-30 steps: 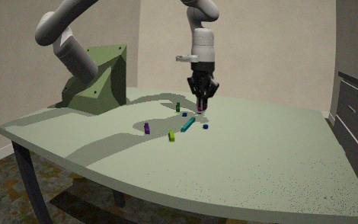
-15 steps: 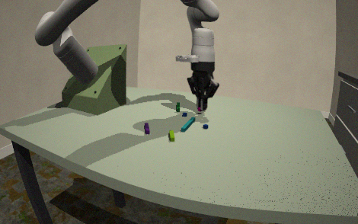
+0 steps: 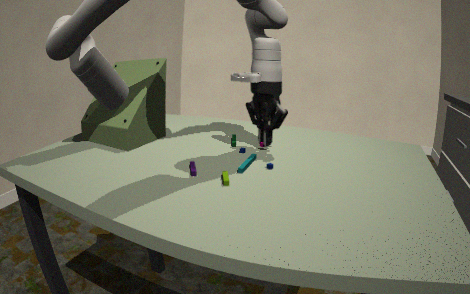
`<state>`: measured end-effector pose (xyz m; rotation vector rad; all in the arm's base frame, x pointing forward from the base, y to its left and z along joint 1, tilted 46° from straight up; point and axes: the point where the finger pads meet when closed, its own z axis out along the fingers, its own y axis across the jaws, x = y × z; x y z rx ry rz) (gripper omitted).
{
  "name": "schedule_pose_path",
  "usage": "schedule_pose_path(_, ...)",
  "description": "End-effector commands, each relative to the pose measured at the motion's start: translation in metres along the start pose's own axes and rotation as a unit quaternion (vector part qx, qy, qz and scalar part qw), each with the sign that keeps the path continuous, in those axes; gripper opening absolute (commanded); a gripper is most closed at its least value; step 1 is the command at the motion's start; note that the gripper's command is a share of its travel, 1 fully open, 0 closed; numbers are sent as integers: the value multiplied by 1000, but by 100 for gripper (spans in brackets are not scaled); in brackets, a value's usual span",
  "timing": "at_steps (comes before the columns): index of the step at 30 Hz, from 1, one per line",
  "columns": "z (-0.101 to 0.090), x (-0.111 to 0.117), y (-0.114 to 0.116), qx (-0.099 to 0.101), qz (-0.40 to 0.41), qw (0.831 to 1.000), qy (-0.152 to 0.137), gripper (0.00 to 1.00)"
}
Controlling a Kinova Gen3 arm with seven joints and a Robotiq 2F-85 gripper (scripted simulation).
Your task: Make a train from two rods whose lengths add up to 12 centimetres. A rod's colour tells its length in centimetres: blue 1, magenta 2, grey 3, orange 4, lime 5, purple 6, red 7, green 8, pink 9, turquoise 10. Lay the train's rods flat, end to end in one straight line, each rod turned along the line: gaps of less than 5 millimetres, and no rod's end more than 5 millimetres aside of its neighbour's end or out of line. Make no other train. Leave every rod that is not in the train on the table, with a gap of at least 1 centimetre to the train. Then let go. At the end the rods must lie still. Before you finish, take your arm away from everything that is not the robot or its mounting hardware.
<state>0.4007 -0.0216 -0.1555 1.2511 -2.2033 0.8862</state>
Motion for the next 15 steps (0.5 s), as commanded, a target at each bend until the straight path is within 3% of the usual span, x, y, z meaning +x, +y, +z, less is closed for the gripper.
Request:
schedule_pose_path(1, 5, 1, 0, 0, -5, 1000, 0, 5)
schedule_pose_path(15, 9, 1, 0, 0, -5, 1000, 0, 5)
